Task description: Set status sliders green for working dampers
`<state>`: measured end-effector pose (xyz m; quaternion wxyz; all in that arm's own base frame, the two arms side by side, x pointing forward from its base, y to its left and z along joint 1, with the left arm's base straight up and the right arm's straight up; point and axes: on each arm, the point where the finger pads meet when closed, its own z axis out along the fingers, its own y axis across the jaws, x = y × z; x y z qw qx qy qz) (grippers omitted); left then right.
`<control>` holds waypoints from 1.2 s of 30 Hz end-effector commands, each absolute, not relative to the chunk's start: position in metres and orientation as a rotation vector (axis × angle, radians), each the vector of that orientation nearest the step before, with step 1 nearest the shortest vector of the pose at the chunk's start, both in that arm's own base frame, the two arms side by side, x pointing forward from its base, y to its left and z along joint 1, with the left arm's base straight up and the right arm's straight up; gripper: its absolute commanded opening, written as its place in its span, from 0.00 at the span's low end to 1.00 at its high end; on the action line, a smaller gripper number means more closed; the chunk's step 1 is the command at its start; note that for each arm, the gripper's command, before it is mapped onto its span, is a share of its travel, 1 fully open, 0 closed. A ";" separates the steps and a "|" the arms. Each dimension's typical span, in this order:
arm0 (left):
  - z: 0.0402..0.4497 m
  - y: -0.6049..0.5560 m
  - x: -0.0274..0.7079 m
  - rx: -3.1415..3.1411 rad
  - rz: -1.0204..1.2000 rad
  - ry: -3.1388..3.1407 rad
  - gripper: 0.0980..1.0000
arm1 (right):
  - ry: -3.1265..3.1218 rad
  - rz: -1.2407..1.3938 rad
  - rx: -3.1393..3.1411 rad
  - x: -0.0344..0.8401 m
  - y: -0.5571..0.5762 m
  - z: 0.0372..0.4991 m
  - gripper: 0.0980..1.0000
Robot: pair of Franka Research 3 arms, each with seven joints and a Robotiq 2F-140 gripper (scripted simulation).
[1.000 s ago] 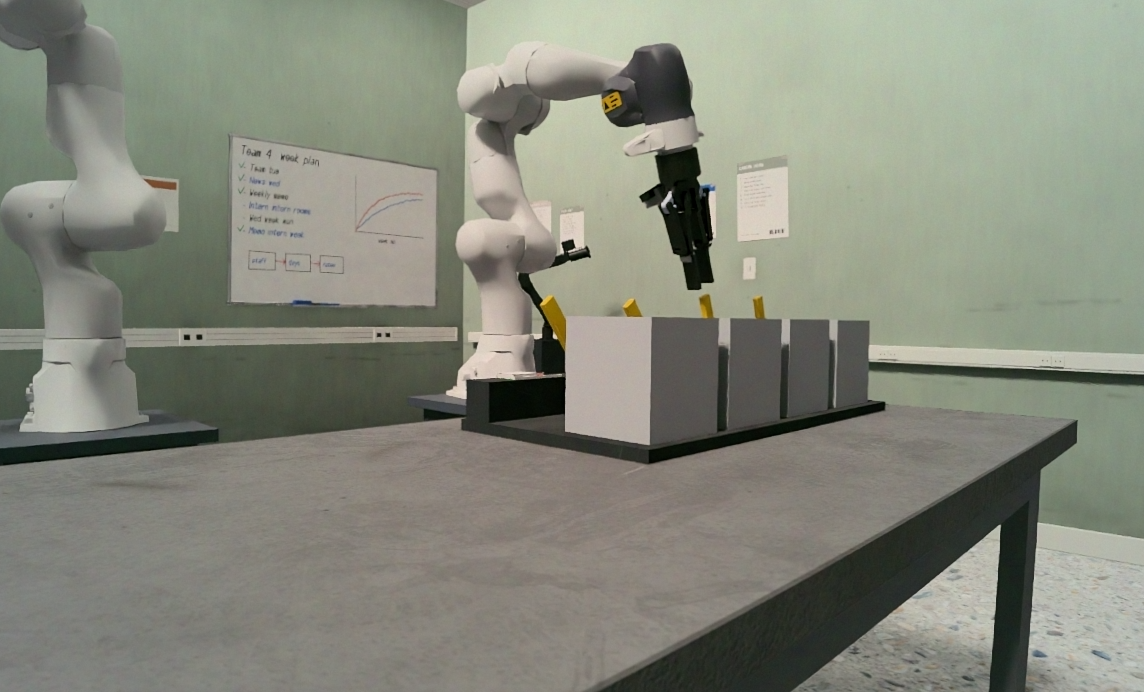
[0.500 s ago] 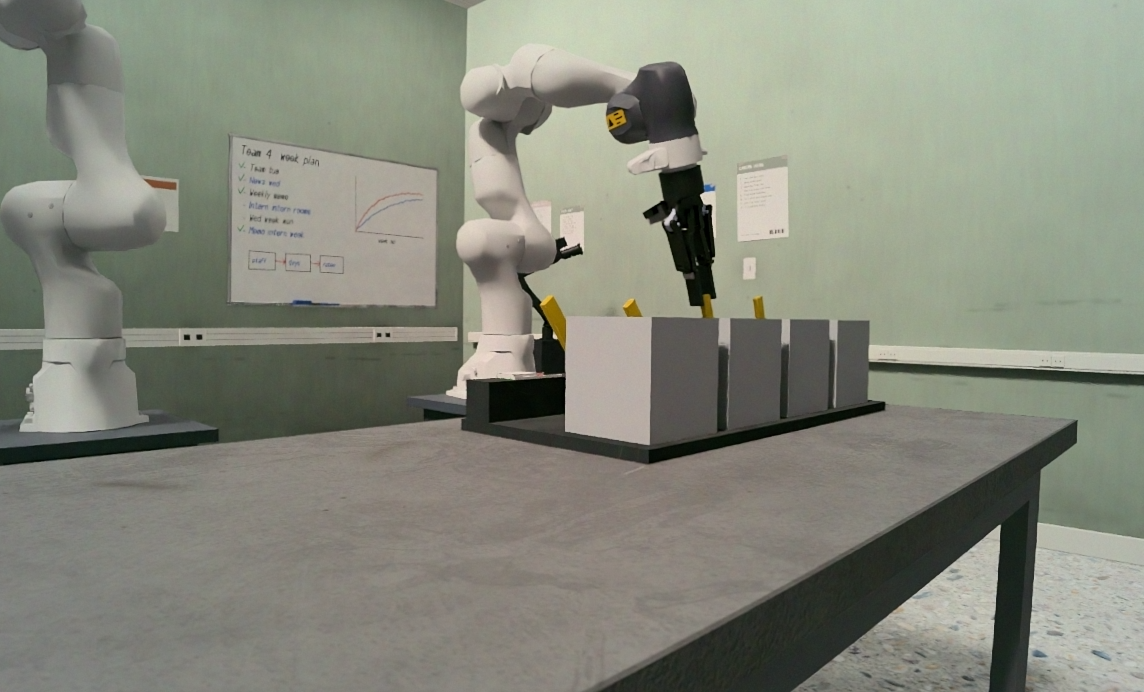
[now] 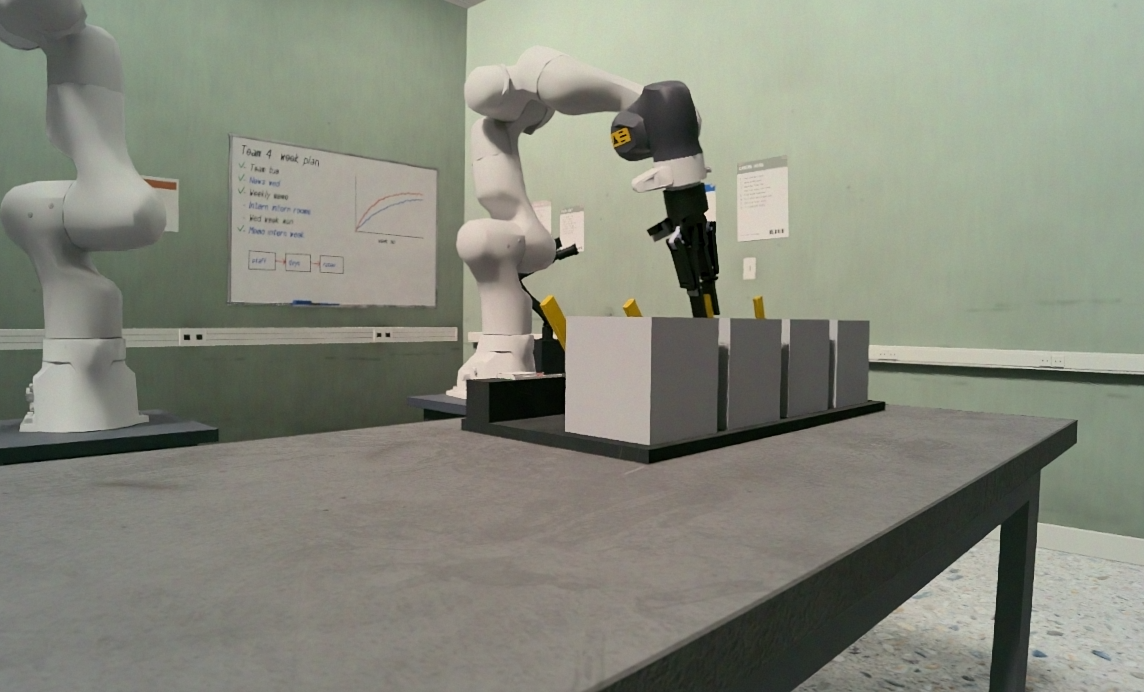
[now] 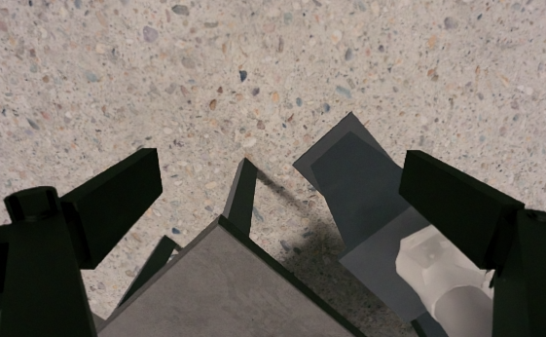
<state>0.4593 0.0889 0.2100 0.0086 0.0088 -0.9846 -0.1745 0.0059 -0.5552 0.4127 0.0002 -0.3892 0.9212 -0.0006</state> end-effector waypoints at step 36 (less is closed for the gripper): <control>0.199 0.094 0.463 0.038 -0.548 -3.089 0.23 | 2.896 0.000 -1.217 0.006 -0.554 0.413 1.00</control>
